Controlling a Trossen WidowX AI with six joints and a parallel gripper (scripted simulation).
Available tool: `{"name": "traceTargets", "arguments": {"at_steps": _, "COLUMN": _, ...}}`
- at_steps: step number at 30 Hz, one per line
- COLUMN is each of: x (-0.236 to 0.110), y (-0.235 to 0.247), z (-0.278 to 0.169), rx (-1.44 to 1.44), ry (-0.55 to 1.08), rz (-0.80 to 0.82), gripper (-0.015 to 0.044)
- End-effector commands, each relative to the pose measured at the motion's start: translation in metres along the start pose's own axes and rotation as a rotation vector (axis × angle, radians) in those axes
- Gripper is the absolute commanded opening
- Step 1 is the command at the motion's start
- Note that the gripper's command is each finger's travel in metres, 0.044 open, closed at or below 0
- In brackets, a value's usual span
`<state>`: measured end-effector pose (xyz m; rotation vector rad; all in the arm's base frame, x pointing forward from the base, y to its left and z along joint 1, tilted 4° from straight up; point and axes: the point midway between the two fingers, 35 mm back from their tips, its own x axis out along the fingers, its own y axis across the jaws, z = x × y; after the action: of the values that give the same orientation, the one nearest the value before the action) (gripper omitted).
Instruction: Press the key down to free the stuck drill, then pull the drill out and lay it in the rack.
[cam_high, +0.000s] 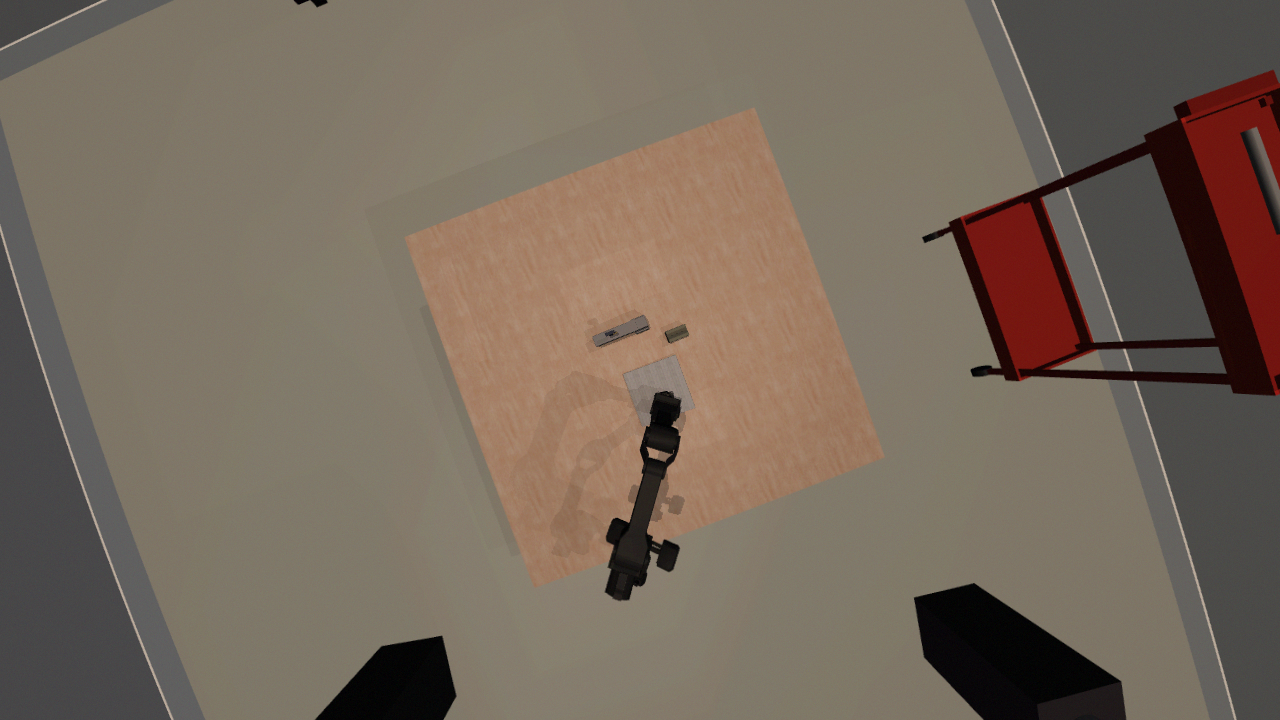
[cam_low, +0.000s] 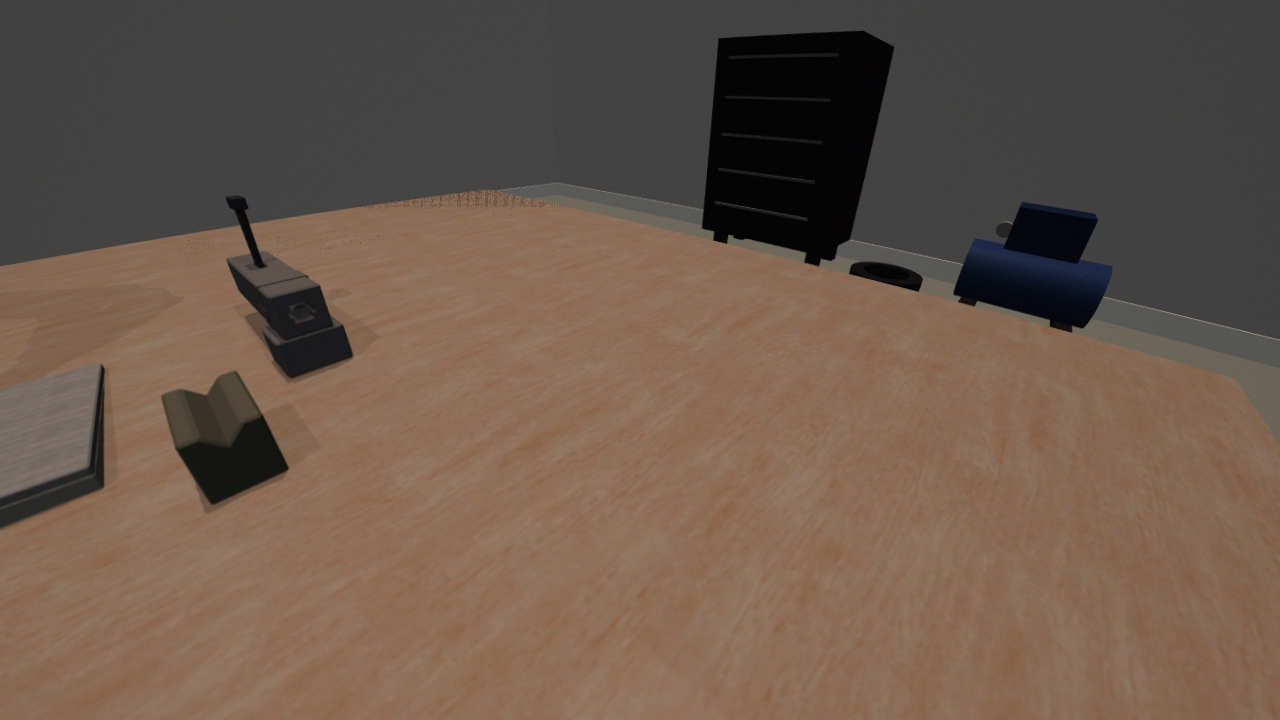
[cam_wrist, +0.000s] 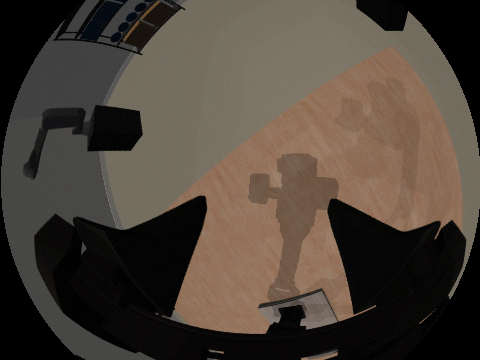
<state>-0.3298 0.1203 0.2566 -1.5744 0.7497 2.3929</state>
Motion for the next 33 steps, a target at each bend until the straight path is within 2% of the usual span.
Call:
{"name": "traceTargets", "arguments": {"at_steps": 1, "x": 0.0, "y": 0.0, "z": 0.0, "rx": 0.0, "ry": 0.0, "rz": 0.0, "gripper": 0.0374}}
{"name": "traceTargets", "arguments": {"at_steps": 9, "x": -0.001, "y": -0.003, "z": 0.0, "rx": -0.003, "ry": -0.002, "rz": -0.003, "gripper": 0.0164}}
{"name": "traceTargets", "arguments": {"at_steps": 15, "x": -0.023, "y": -0.094, "z": -0.003, "rx": -0.102, "ry": -0.042, "rz": -0.12, "gripper": 0.0006}}
{"name": "traceTargets", "arguments": {"at_steps": 23, "x": -0.068, "y": -0.217, "z": -0.053, "rx": -0.238, "ry": -0.007, "rz": -0.299, "gripper": 0.0}}
{"name": "traceTargets", "arguments": {"at_steps": 33, "x": -0.126, "y": -0.316, "z": -0.176, "rx": -0.38, "ry": 0.16, "rz": -0.438, "gripper": 0.0}}
